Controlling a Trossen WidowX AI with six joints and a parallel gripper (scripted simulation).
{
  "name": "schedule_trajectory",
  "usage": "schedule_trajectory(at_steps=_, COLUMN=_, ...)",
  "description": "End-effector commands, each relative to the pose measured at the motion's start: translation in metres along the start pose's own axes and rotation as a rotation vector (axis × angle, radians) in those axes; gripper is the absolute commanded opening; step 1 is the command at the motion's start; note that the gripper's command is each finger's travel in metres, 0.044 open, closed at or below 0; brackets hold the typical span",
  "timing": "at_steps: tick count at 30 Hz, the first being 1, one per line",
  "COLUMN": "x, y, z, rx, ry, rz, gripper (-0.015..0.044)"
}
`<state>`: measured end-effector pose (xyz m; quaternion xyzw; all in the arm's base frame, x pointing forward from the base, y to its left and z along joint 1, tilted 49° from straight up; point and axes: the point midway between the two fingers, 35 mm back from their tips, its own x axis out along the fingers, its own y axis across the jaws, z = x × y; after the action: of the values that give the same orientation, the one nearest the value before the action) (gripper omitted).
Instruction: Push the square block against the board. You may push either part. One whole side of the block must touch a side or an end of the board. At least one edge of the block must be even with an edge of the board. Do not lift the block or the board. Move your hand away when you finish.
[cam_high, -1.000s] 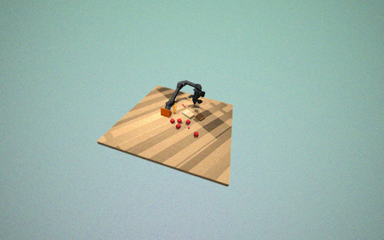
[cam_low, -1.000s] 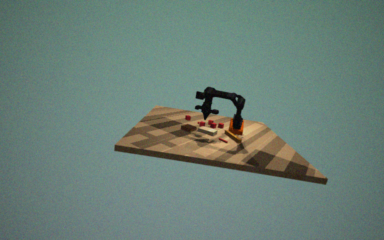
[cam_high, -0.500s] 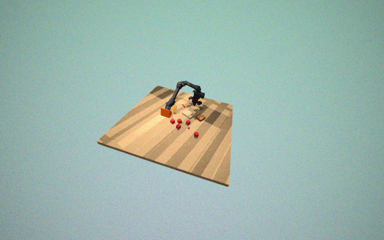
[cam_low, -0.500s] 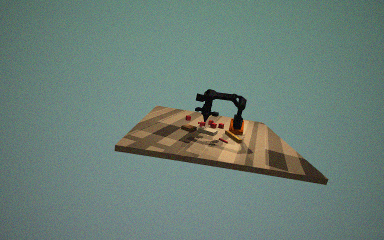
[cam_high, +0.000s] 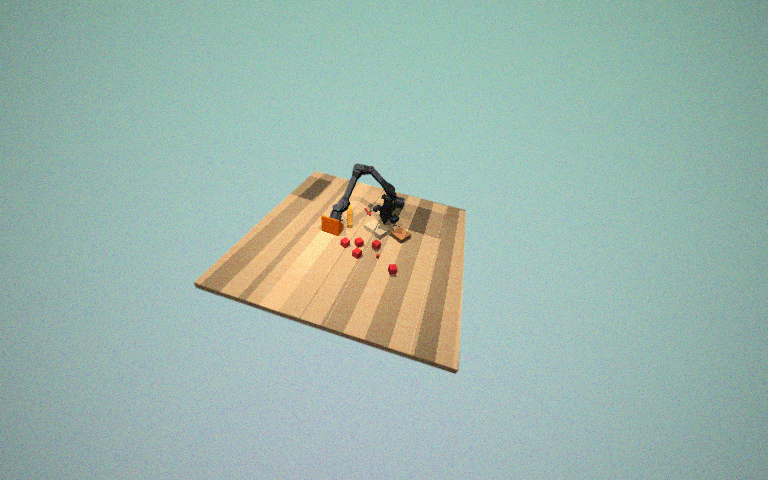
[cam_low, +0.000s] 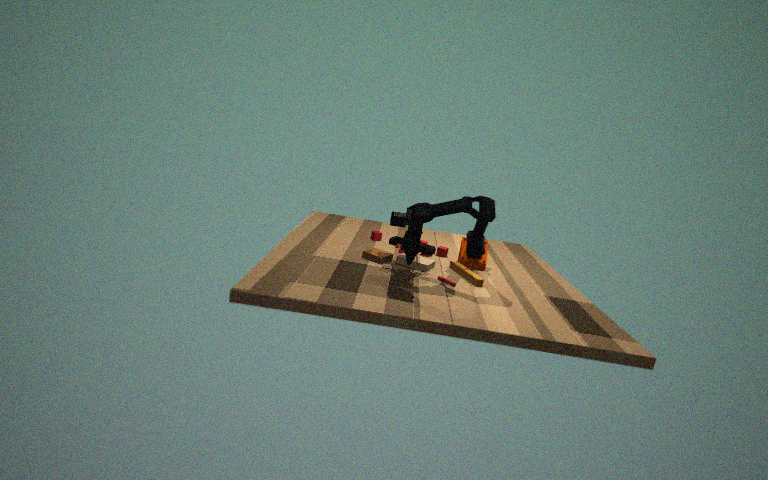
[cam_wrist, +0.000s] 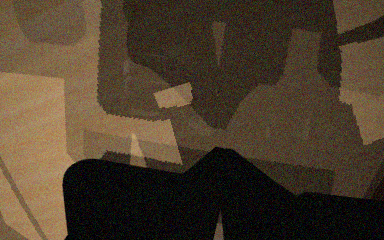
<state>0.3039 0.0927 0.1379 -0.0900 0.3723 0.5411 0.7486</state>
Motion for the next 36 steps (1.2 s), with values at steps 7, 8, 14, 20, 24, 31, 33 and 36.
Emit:
schedule_trajectory(at_steps=7, x=0.011, y=0.0, z=-0.003, rx=0.006, ry=-0.002, rz=-0.004, gripper=0.0)
schedule_trajectory(at_steps=8, x=0.011, y=0.0, z=-0.004, rx=0.006, ry=-0.002, rz=-0.004, gripper=0.0)
schedule_trajectory(at_steps=14, x=0.011, y=-0.001, z=-0.008, rx=0.006, ry=-0.001, rz=-0.004, gripper=0.0)
schedule_trajectory(at_steps=20, x=0.011, y=-0.001, z=-0.012, rx=0.006, ry=0.0, rz=-0.005, gripper=0.0)
schedule_trajectory(at_steps=24, x=0.011, y=-0.001, z=-0.015, rx=0.007, ry=0.0, rz=-0.005, gripper=0.0)
schedule_trajectory(at_steps=31, x=0.011, y=-0.002, z=-0.02, rx=0.007, ry=0.001, rz=-0.005, gripper=0.0)
schedule_trajectory(at_steps=33, x=0.011, y=-0.002, z=-0.021, rx=0.007, ry=0.001, rz=-0.005, gripper=0.0)
schedule_trajectory(at_steps=36, x=0.011, y=-0.002, z=-0.023, rx=0.007, ry=0.001, rz=-0.005, gripper=0.0)
